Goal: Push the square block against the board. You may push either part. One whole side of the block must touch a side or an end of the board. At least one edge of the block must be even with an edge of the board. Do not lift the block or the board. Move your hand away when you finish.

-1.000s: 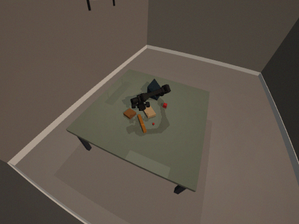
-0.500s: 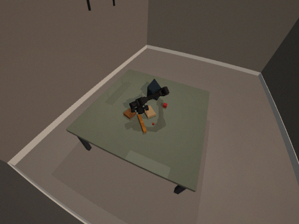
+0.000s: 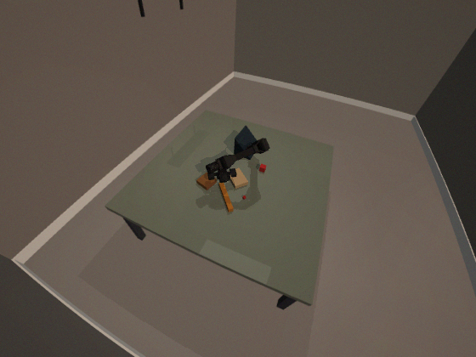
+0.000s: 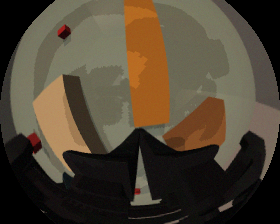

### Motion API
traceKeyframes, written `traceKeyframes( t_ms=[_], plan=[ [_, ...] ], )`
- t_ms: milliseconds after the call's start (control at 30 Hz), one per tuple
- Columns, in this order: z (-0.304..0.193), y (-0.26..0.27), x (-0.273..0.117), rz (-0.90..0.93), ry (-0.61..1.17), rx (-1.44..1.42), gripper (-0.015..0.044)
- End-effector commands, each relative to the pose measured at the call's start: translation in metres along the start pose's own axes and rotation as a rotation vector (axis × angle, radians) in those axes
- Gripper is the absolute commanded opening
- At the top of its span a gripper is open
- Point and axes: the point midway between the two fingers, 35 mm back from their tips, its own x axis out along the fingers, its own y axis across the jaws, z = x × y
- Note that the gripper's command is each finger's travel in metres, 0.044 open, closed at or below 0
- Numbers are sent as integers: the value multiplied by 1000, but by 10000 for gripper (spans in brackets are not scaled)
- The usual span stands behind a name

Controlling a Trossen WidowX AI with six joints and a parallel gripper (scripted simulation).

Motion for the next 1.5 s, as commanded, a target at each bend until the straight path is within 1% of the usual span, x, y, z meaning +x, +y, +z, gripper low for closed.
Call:
traceKeyframes(
  t_ms=[0, 1467],
  plan=[
    [5, 1, 1, 5, -1, 2, 0],
    [50, 0, 1, 4, -2, 1, 0]
  ],
)
